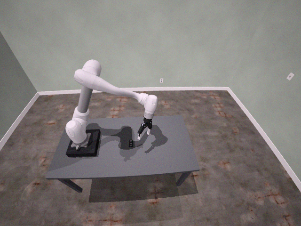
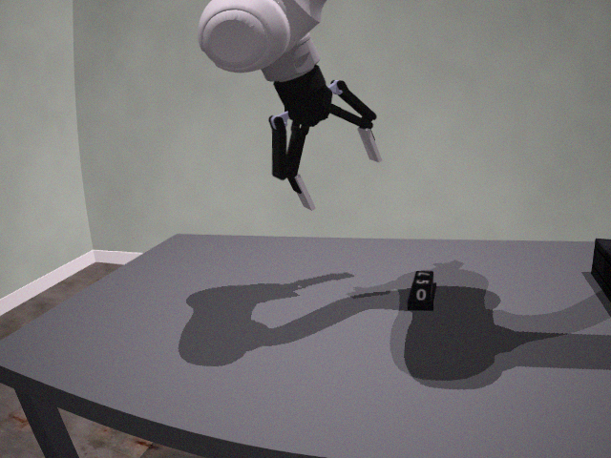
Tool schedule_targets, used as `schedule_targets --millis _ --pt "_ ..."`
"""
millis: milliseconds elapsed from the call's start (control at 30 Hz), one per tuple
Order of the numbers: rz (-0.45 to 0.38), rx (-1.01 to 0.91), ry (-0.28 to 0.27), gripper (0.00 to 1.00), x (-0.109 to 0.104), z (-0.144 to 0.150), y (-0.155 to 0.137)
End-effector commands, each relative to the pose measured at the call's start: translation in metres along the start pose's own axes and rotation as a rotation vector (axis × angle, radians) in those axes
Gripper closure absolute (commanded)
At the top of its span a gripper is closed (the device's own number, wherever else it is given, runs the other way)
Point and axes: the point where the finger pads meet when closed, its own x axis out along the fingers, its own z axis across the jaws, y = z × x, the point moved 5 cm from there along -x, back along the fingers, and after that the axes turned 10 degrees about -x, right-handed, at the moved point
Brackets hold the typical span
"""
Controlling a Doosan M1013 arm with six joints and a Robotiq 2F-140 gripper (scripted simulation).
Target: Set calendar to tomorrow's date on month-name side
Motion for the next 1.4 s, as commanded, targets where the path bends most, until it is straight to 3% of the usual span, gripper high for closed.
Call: schedule_targets --millis 0,33,67,167,233,300,600,1367 --pt "-0.026 0.141 0.099 0.00 0.015 0.017 -0.024" --pt "-0.026 0.144 0.101 0.00 0.015 0.017 -0.025" --pt "-0.047 0.219 0.144 0.00 0.022 0.024 -0.037" --pt "-0.080 0.333 0.206 0.00 0.031 0.034 -0.055" --pt "-0.080 0.333 0.206 0.00 0.031 0.034 -0.055" --pt "-0.119 0.466 0.273 0.00 0.040 0.044 -0.076" --pt "-0.211 0.771 0.404 0.00 0.058 0.065 -0.120" --pt "-0.226 0.825 0.410 0.00 0.060 0.066 -0.123"
